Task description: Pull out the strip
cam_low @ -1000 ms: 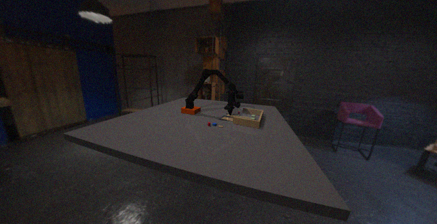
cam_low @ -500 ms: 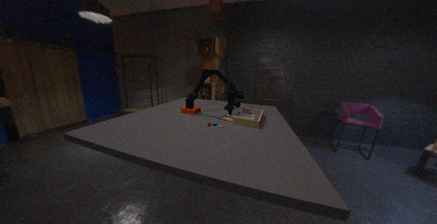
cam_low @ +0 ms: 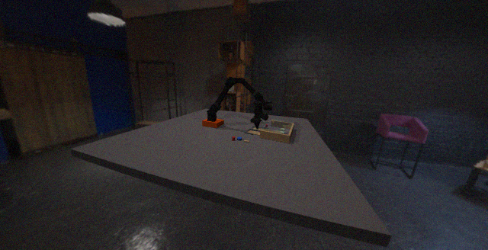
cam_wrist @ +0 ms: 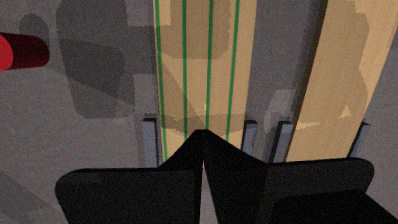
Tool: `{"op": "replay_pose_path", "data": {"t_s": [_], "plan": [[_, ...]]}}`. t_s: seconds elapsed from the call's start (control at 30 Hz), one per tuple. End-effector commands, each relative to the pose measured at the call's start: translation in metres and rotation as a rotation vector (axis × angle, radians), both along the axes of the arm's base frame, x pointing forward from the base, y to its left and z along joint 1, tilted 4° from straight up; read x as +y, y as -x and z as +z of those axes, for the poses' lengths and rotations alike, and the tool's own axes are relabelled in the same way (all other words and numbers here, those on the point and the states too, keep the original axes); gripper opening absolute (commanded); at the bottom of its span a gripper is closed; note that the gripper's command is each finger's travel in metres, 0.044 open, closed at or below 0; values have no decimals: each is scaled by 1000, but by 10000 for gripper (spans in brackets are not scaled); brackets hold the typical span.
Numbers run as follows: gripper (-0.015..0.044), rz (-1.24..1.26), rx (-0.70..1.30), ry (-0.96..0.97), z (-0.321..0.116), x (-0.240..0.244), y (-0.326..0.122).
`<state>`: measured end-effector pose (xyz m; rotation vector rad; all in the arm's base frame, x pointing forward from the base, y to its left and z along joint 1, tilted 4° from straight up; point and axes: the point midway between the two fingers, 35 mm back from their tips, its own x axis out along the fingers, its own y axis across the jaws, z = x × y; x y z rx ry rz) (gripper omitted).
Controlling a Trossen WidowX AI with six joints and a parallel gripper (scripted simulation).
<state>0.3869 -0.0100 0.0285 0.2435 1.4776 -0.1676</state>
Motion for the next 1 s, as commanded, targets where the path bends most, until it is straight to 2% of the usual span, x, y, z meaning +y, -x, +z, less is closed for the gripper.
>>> {"op": "replay_pose_path", "data": {"t_s": [0.0, 0.5, 0.97], "plan": [[0, -7, -2, 5, -1, -1, -1], [0, -7, -2, 5, -3, -1, -1], [0, -7, -1, 4, -5, 6, 19]]}}
